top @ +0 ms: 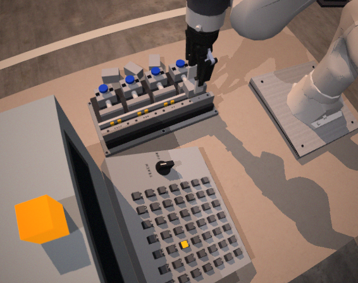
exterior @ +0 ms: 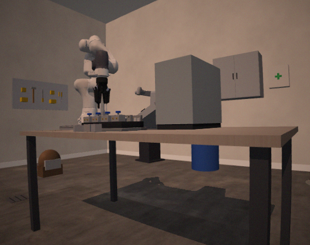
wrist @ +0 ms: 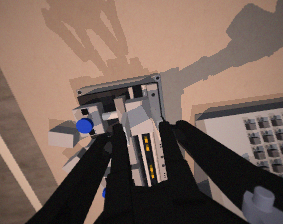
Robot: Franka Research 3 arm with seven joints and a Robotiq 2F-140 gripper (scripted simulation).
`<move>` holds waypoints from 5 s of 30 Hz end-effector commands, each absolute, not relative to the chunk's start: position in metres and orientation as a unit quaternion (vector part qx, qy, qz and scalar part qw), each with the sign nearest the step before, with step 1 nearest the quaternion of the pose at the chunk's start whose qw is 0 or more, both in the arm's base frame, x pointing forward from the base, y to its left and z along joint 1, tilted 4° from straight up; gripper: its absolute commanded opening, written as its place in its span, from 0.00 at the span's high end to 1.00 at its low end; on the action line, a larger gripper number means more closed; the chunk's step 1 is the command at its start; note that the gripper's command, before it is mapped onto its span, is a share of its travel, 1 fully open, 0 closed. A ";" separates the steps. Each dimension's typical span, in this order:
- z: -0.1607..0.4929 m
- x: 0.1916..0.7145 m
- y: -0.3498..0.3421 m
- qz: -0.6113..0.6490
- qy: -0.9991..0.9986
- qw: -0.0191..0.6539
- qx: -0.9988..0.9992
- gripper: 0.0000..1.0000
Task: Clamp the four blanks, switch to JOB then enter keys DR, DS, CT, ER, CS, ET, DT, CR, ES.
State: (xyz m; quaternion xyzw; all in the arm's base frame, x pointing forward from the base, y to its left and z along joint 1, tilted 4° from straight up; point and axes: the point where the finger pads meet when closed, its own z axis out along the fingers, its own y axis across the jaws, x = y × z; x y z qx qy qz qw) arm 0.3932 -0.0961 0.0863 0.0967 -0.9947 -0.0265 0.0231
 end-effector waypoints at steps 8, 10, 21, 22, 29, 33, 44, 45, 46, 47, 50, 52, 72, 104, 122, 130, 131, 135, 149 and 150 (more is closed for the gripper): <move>0.086 0.394 -0.096 -0.025 -0.995 0.022 0.098 1.00; 0.086 0.394 -0.096 -0.025 -0.995 0.022 0.098 1.00; 0.086 0.394 -0.096 -0.025 -0.995 0.022 0.098 1.00; 0.086 0.394 -0.096 -0.025 -0.995 0.022 0.098 1.00; 0.086 0.394 -0.096 -0.025 -0.995 0.022 0.098 1.00; 0.086 0.394 -0.096 -0.025 -0.995 0.022 0.098 1.00; 0.084 0.394 -0.096 -0.025 -0.995 0.022 0.099 1.00; 0.084 0.394 -0.096 -0.025 -0.995 0.022 0.099 1.00; 0.083 0.394 -0.096 -0.025 -0.995 0.022 0.099 1.00; 0.083 0.394 -0.096 -0.025 -0.995 0.022 0.099 1.00; 0.082 0.394 -0.096 -0.025 -0.994 0.022 0.099 1.00; 0.081 0.394 -0.096 -0.025 -0.994 0.022 0.099 1.00; 0.074 0.393 -0.096 -0.025 -0.994 0.022 0.099 1.00; 0.073 0.393 -0.096 -0.025 -0.994 0.022 0.099 1.00; 0.073 0.393 -0.096 -0.025 -0.994 0.022 0.099 0.60; 0.073 0.393 -0.096 -0.025 -0.994 0.022 0.099 0.60; 0.073 0.393 -0.096 -0.025 -0.994 0.022 0.099 0.60; 0.073 0.393 -0.096 -0.025 -0.994 0.022 0.099 0.60; 0.073 0.393 -0.096 -0.025 -0.994 0.022 0.099 0.60; 0.073 0.393 -0.096 -0.025 -0.994 0.022 0.099 0.60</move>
